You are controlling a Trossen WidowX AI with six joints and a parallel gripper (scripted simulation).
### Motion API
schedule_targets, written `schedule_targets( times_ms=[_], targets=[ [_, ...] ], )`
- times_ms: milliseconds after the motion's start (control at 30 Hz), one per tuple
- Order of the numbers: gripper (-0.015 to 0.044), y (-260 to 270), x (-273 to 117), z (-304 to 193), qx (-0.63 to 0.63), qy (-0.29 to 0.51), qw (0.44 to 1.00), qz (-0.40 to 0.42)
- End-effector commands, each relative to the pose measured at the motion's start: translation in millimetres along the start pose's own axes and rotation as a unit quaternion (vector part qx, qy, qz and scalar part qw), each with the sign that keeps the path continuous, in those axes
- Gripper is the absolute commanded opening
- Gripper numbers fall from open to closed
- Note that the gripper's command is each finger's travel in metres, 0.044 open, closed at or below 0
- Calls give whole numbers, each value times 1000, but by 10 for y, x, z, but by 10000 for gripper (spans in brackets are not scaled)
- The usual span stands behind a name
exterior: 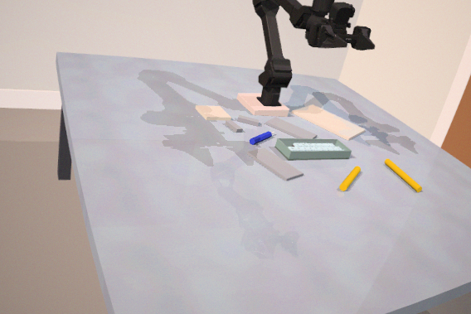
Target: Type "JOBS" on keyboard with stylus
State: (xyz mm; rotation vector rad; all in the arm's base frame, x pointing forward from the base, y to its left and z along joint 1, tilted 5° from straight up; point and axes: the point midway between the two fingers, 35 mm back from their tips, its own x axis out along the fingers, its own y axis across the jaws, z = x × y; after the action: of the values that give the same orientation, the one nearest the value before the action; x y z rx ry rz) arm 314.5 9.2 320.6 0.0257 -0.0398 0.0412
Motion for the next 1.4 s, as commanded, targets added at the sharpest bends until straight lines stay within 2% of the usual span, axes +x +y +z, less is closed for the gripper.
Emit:
schedule_targets(
  times_ms=[0, 167, 300, 533, 633, 700, 1133, 1367],
  targets=[
    [414, 5, 15, -25, 1, 7, 1000, 1],
    [283, 149, 289, -692, 21, 177, 984, 10],
    [178, 302, 347, -1330, 26, 335, 942, 10],
    [0, 530, 26, -2297, -4, 596, 803, -10],
    [0, 586, -203, -2565, -30, 684, 728, -26],
    [0, 595, -260, -2615, -37, 703, 709, -31],
    [0, 572, -257, -2613, -37, 703, 709, -31],
    [0, -111, -253, -2545, -40, 703, 709, -33]
  ],
)
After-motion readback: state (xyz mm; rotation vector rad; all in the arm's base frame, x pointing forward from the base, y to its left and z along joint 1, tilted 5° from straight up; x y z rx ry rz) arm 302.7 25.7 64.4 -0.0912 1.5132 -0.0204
